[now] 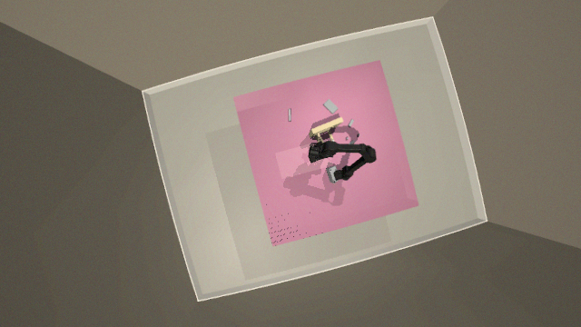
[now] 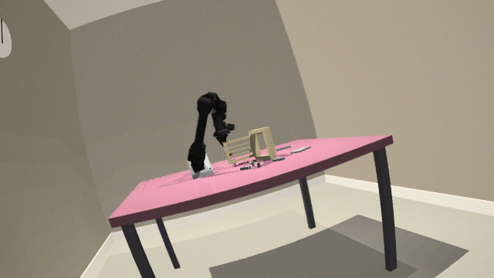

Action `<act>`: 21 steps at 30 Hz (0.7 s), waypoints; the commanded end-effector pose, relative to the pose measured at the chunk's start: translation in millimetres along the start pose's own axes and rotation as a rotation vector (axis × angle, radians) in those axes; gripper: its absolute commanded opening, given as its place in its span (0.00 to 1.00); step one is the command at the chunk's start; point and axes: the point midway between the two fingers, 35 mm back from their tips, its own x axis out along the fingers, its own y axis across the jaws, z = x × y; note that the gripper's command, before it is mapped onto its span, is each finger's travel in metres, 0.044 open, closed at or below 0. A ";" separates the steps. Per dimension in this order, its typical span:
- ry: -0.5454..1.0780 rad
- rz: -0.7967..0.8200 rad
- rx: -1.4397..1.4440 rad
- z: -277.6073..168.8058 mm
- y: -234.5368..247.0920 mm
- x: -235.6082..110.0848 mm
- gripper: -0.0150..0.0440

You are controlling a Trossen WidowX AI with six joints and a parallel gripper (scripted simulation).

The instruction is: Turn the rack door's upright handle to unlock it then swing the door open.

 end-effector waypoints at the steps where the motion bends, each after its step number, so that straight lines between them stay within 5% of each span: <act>1: 0.003 0.004 0.081 2.6 9.6 -0.1 0.28; 19: 0.003 0.004 0.126 3.8 16.7 -0.1 0.28; 21: 0.003 0.004 0.126 3.8 16.7 -0.1 0.37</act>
